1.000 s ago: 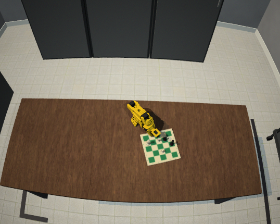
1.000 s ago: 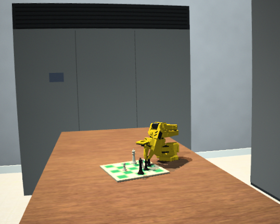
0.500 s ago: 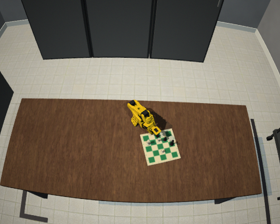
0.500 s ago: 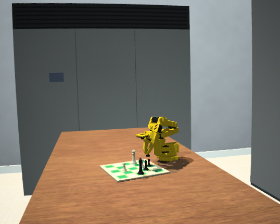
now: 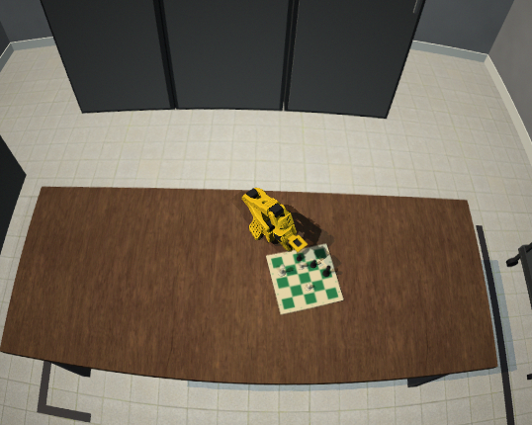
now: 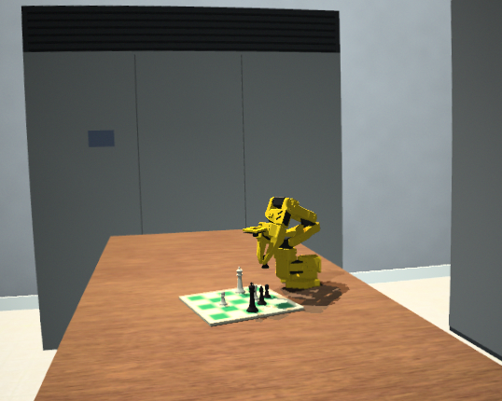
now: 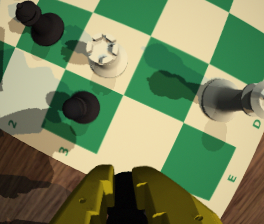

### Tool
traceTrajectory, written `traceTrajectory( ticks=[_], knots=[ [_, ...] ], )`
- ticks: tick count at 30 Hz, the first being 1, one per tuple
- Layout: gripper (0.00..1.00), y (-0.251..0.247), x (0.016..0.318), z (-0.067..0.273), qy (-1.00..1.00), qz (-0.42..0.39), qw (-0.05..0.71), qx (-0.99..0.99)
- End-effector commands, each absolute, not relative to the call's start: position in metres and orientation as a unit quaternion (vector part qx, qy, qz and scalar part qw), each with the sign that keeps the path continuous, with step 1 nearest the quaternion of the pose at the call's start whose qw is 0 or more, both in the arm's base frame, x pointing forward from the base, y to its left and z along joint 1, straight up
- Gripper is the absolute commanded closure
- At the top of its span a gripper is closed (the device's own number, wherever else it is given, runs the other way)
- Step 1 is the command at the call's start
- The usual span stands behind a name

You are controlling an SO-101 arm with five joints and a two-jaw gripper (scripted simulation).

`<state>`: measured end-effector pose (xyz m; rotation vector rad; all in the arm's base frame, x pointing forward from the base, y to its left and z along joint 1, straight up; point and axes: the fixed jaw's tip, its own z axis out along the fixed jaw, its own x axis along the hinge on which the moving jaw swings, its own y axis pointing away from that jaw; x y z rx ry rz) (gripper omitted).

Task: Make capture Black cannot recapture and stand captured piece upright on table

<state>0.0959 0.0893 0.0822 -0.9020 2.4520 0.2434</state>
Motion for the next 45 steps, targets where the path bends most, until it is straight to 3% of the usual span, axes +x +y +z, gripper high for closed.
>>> traceTrajectory(
  ticks=[1, 15, 33, 45],
  knots=[
    [1.0, 0.087, 0.096, 0.086, 0.905, 0.085, 0.251, -0.332],
    [1.0, 0.09, 0.092, 0.088, 0.899, 0.09, 0.25, -0.347],
    [1.0, 0.137, 0.024, 0.088, 0.747, 0.163, 0.21, -0.609],
    [1.0, 0.142, 0.018, 0.088, 0.733, 0.169, 0.206, -0.626]
  ],
)
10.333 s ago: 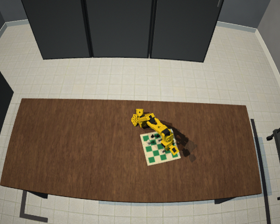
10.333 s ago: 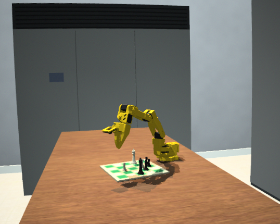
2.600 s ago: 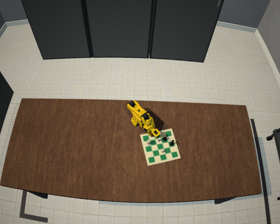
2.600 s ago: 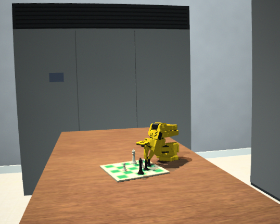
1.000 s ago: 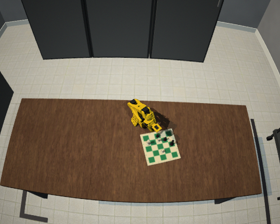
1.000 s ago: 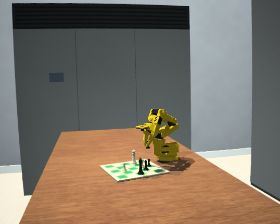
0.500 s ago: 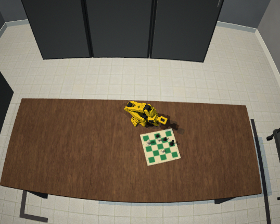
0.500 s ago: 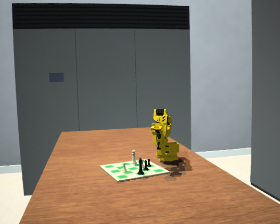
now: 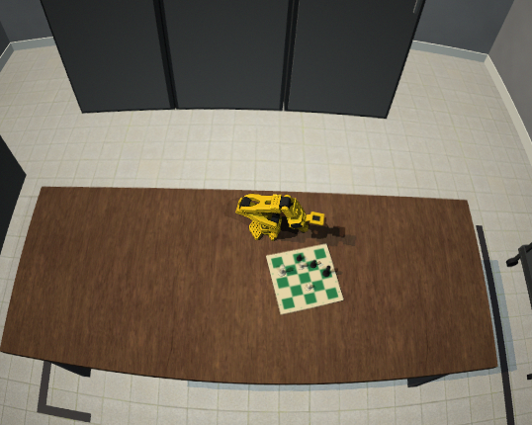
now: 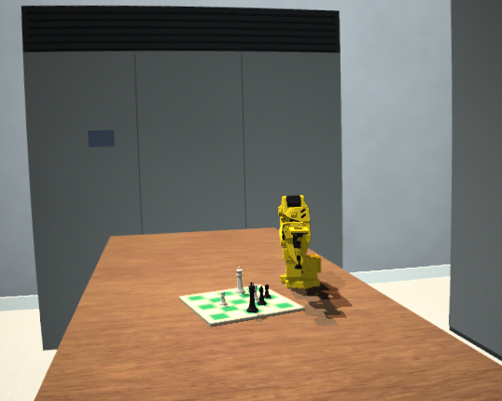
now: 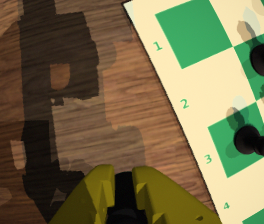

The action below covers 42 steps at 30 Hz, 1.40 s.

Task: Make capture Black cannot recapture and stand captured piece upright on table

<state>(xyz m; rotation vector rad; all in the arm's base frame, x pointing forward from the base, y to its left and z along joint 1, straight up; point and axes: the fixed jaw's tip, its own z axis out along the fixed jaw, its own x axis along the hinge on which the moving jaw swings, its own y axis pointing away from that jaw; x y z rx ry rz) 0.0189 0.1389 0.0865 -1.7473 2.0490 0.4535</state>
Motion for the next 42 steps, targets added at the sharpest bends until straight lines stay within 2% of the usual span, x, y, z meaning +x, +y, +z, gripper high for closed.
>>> traceTrajectory(
  ticks=[1, 23, 42],
  knots=[
    [1.0, 0.142, 0.018, 0.089, 0.733, 0.169, 0.206, -0.626],
    [1.0, 0.156, 0.019, 0.093, 0.732, 0.17, 0.206, -0.627],
    [1.0, 0.156, 0.019, 0.067, 0.732, 0.17, 0.206, -0.627]
  ],
)
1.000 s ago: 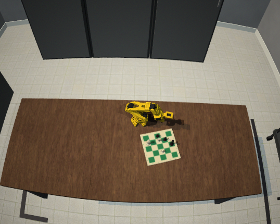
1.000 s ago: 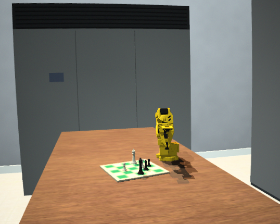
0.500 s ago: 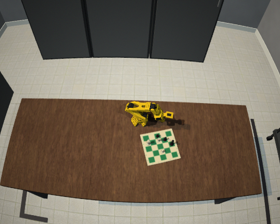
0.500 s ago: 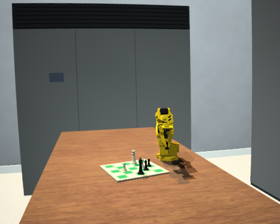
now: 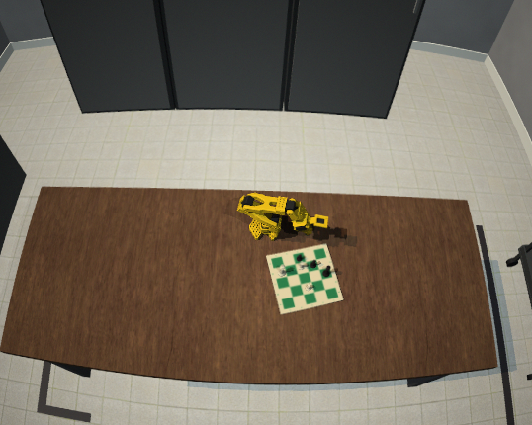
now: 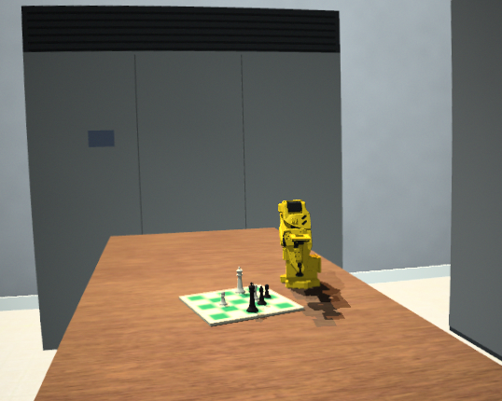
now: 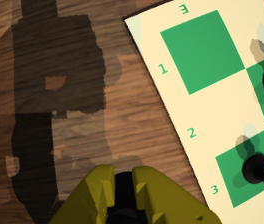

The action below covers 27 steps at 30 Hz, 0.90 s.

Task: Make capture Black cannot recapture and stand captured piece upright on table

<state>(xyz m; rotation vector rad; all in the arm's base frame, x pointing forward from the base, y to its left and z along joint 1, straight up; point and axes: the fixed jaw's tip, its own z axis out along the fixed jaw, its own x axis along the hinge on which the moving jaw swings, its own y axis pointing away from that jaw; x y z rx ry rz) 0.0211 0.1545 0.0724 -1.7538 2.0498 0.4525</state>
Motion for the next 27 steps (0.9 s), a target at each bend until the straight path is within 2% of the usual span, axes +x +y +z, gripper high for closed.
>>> traceTrajectory(
  ticks=[1, 27],
  knots=[
    [1.0, 0.156, 0.019, 0.065, 0.732, 0.17, 0.206, -0.627],
    [1.0, 0.157, 0.02, 0.028, 0.732, 0.17, 0.206, -0.627]
  ],
)
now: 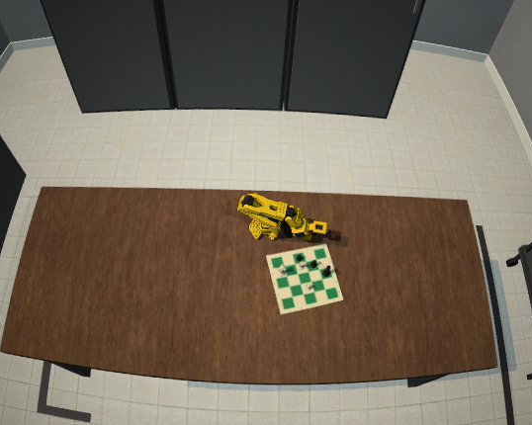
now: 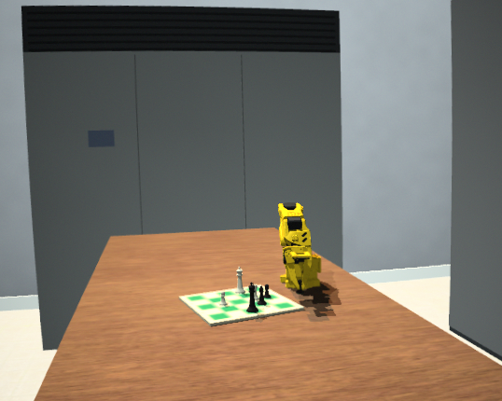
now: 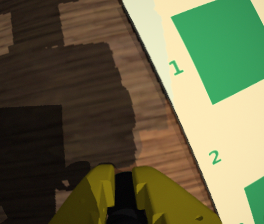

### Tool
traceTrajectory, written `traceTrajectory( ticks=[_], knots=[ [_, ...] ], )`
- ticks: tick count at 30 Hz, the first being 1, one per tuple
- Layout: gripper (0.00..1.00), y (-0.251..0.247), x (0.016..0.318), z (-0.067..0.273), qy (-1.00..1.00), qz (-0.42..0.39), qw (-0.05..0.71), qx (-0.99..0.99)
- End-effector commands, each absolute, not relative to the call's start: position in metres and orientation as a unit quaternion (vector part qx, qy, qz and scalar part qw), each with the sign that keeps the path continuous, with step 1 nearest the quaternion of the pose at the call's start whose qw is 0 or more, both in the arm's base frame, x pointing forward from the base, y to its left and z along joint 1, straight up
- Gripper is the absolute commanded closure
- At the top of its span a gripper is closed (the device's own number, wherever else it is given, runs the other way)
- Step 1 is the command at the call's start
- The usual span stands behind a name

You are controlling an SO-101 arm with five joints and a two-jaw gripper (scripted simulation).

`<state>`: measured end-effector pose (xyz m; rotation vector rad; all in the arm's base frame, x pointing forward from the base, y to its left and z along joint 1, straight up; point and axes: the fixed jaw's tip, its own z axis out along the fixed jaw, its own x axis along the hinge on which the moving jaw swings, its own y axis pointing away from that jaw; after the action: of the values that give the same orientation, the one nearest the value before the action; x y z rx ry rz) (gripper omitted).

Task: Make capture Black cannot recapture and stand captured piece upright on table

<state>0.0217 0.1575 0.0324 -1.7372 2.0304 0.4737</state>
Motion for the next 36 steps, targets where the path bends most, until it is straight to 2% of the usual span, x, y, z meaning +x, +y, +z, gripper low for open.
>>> traceTrajectory(
  ticks=[1, 36],
  knots=[
    [1.0, 0.1569, 0.0195, 0.0273, 0.732, 0.17, 0.206, -0.627],
    [1.0, 0.1525, 0.0186, 0.0231, 0.731, 0.17, 0.206, -0.628]
  ],
)
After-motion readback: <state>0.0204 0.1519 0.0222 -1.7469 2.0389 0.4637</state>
